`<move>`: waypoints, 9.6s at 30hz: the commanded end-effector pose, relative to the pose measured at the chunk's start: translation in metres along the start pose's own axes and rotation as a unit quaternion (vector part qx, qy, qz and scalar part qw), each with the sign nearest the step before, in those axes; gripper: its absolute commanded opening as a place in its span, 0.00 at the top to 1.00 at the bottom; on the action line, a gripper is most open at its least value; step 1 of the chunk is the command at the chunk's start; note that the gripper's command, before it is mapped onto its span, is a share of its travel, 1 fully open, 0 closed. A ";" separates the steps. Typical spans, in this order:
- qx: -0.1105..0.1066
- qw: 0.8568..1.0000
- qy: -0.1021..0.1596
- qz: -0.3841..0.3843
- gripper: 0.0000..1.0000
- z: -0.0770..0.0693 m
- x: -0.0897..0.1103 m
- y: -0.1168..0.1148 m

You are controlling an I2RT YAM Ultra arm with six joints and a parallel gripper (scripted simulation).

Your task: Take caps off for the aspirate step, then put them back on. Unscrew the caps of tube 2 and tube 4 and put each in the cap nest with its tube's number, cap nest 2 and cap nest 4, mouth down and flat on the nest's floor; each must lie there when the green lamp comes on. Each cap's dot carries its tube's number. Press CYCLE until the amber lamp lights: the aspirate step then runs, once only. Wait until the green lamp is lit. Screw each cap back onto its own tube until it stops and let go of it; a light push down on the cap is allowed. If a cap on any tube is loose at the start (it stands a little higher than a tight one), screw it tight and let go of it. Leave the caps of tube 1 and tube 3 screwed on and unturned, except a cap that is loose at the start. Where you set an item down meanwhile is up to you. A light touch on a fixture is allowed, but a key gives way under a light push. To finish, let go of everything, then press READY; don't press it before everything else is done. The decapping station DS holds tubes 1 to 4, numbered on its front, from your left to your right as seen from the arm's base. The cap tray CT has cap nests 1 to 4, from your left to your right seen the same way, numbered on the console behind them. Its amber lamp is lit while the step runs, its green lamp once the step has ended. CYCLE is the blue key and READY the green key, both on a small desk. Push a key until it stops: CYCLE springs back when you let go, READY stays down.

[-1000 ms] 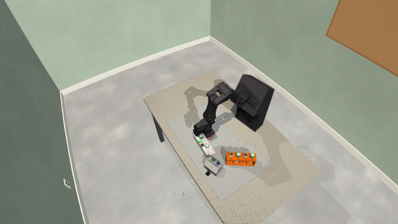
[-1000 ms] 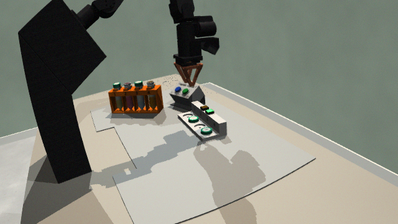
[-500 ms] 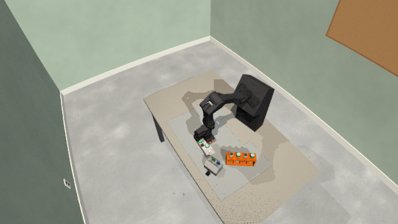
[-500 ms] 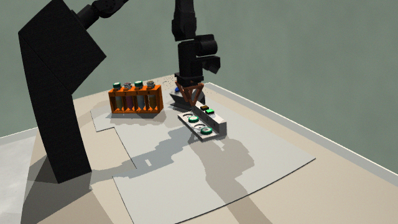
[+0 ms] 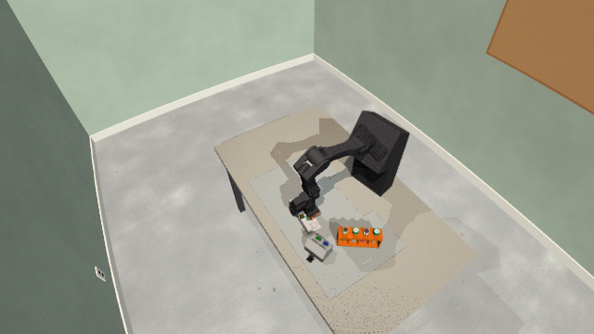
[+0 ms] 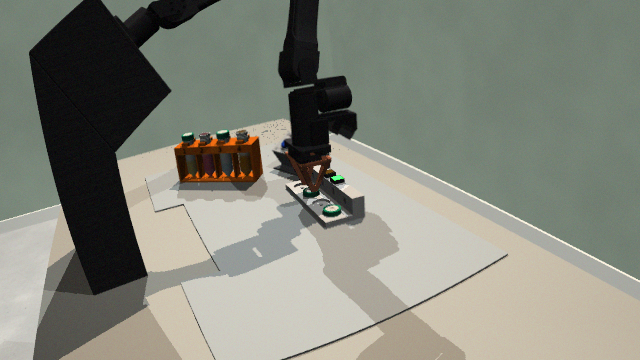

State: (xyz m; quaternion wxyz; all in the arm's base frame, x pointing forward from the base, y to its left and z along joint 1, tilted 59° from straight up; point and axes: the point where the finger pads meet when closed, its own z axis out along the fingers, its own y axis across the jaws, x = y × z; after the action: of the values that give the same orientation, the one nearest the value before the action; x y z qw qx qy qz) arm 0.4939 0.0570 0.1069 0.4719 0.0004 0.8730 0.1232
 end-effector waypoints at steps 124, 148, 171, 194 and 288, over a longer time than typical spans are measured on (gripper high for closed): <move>0.003 0.766 -0.004 -0.643 1.00 -0.129 0.155 0.237; 0.003 0.765 -0.004 -0.643 1.00 -0.104 0.172 0.263; 0.003 0.765 -0.004 -0.643 1.00 -0.104 0.174 0.265; 0.003 0.765 -0.004 -0.643 1.00 -0.101 0.174 0.266; 0.001 0.933 -0.005 -0.360 1.00 -0.086 0.174 0.265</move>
State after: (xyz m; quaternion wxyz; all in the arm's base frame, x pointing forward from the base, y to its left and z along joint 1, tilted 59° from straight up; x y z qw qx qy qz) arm 0.2969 0.3131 0.0645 0.4838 -0.3512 0.7970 -0.0857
